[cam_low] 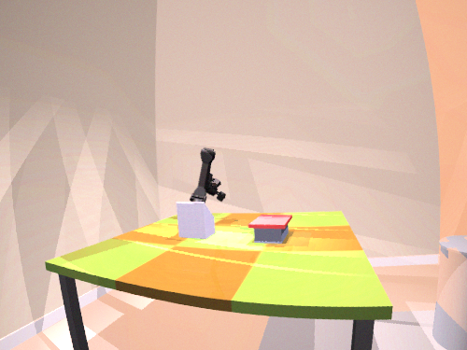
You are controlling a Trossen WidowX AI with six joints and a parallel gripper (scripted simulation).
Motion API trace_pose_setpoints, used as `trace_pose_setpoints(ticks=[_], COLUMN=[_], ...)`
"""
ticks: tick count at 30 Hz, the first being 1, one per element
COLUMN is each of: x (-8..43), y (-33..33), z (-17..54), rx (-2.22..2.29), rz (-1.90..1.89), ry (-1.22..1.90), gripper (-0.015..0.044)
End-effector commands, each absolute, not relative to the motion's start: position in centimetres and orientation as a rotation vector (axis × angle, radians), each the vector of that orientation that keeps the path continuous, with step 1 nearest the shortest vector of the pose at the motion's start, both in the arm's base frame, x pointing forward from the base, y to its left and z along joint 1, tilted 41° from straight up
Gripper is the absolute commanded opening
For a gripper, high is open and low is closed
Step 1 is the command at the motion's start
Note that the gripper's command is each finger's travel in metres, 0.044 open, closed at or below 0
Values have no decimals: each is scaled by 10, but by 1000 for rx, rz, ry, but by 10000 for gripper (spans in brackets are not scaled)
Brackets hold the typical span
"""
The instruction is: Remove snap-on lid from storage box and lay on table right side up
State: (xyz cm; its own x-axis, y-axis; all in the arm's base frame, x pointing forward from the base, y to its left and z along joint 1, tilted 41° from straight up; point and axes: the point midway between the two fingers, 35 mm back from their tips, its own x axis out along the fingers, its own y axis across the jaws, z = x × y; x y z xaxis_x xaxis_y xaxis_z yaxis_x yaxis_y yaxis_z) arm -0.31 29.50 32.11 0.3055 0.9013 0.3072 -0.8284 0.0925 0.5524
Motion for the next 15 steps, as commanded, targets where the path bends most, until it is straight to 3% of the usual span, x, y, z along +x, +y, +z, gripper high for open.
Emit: trace_pose_setpoints(ticks=[1, 6, 11, 15], x=[-3, -4, 2, 39], y=[294, 277, 279, 289], z=[322, 342, 340, 328], rx=[727, 727, 727, 726], rz=[1288, 1288, 1275, 1198], ry=[121, 122, 124, 146], gripper=[374, 242, 235, 235])
